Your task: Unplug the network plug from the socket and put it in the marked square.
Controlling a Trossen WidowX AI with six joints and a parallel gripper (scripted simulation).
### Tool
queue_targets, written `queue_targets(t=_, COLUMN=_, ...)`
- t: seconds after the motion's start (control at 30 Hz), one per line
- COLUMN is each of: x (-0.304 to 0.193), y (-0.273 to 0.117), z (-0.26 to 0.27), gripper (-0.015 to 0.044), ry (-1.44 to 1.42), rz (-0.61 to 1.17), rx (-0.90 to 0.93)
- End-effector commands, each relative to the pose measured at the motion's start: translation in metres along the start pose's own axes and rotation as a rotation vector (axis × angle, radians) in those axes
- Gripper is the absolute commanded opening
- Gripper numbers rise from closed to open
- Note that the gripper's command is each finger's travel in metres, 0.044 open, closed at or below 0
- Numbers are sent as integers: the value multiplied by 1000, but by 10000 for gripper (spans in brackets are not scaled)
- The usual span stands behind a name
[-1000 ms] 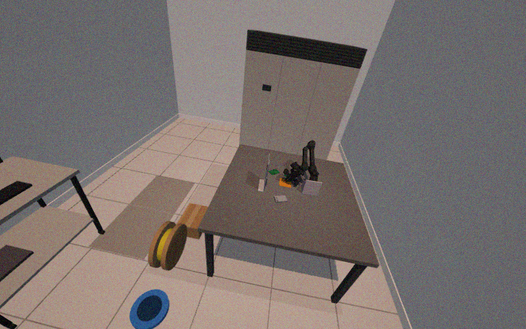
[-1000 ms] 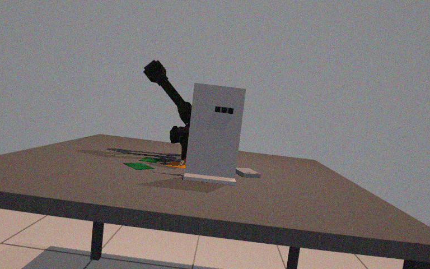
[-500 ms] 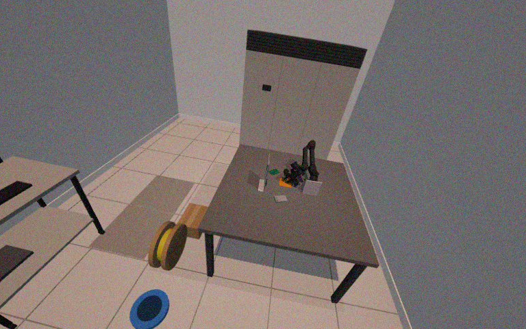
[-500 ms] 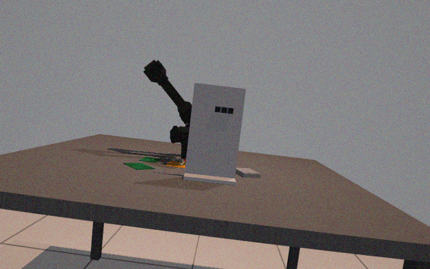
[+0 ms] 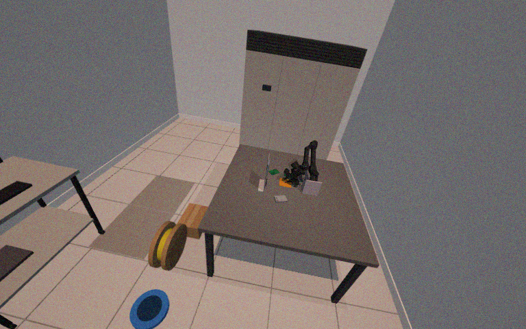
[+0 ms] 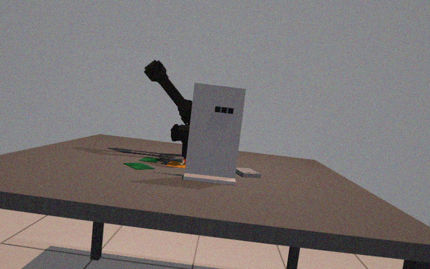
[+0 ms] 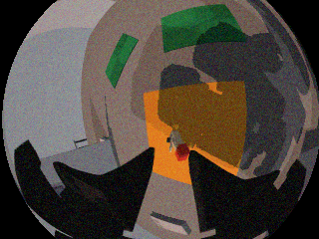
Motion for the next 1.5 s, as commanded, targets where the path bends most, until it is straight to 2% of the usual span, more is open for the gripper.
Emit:
queue_targets(t=0.0, x=0, y=-2, z=0, gripper=156, ry=5, rz=-2, rx=-1)
queue_targets(t=1.47, x=-7, y=-23, z=7, gripper=156, ry=8, rz=13, rx=-17)
Point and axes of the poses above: the point midway between the two fingers, 35 mm back from their tips, its own y axis out along the fingers, its own z axis across the jaws, x = y × z, the point moved 4 cm from there along -y, back along the fingers, and after that the axes turned 1 degree about y, right-handed, at the moved point
